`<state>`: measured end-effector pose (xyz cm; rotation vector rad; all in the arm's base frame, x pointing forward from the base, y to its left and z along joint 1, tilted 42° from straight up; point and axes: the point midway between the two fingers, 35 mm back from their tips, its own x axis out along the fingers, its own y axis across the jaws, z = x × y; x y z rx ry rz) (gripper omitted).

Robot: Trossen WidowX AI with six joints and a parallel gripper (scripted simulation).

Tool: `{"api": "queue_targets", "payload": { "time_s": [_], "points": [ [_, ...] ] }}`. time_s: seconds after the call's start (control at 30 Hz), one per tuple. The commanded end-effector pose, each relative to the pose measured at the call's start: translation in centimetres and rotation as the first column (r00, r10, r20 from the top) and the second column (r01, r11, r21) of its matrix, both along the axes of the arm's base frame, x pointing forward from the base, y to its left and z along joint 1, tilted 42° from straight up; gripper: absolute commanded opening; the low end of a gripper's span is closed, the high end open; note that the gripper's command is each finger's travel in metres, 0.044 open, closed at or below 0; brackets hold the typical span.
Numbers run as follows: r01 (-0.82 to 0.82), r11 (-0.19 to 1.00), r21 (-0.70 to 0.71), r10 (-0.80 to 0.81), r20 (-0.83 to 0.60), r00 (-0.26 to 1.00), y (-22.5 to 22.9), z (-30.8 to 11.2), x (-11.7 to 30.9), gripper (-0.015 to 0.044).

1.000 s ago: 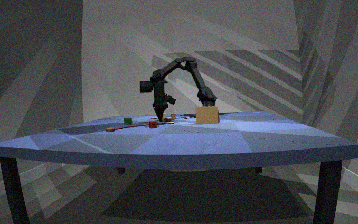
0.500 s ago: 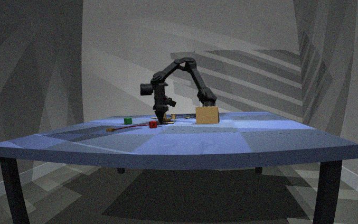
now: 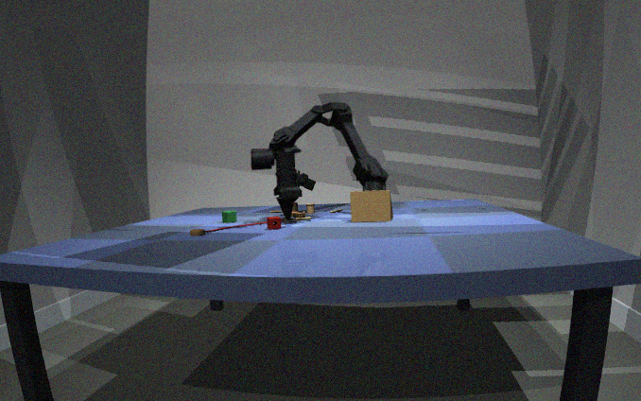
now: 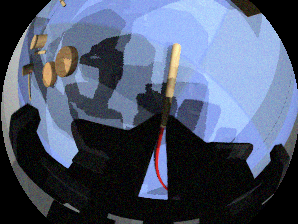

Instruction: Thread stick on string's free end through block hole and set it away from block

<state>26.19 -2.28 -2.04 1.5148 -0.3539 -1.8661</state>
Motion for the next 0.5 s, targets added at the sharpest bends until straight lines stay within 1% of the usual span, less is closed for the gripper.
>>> {"api": "queue_targets", "payload": {
  "time_s": [0.0, 0.47],
  "points": [
    [0.004, 1.000, 0.005, -0.004, 0.006, 1.000, 0.4, 0.4, 0.2, 0.0000],
    [0.004, 1.000, 0.006, -0.004, 0.006, 1.000, 1.6, 1.6, 0.4, 0.0000]
  ]
}}
